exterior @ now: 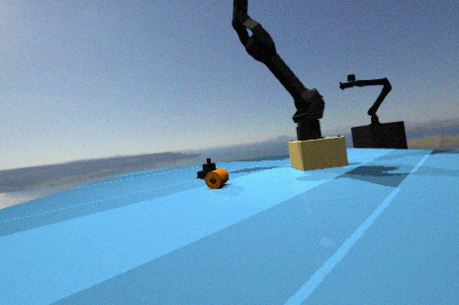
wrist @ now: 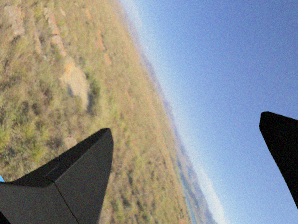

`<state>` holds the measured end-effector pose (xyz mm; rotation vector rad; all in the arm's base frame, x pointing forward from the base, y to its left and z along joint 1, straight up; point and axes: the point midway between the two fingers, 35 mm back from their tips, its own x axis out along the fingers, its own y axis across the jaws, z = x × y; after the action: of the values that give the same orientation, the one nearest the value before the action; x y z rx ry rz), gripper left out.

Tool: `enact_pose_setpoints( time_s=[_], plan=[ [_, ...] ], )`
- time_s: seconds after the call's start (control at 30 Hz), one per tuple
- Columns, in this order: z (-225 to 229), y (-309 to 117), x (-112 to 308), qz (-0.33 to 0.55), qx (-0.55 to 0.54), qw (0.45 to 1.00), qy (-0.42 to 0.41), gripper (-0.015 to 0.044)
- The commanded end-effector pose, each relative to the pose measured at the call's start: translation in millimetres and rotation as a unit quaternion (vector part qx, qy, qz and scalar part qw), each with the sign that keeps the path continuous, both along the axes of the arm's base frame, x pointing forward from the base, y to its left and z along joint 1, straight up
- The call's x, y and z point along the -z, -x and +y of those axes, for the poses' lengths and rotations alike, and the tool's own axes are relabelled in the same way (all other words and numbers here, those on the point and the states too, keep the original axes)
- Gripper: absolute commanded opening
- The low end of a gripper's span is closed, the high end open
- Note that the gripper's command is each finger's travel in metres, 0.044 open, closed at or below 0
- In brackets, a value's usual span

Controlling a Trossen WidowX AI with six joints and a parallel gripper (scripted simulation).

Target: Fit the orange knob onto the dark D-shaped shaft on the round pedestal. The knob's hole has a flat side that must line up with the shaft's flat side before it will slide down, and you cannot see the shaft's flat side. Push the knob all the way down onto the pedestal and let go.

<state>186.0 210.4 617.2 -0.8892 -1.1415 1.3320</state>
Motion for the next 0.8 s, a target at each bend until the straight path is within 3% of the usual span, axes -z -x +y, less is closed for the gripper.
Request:
enact_pose_setpoints(
  time_s=[0.0,0.27,0.5,0.63,0.77],
  plan=[
    [0.4,3.8,-2.3,-0.008,-0.001,1.0,-0.004,0.0426],
    [-6.3,131.9,-56.3,-0.264,-0.062,0.951,-0.147,0.044],
    [-74.2,243.3,-92.9,-0.457,-0.078,0.812,-0.354,0.044],
    [-137.8,290.8,-103.6,-0.514,-0.061,0.708,-0.48,0.044],
    [-194.6,312.7,-106.2,-0.494,-0.073,0.649,-0.573,0.044]
  ],
)
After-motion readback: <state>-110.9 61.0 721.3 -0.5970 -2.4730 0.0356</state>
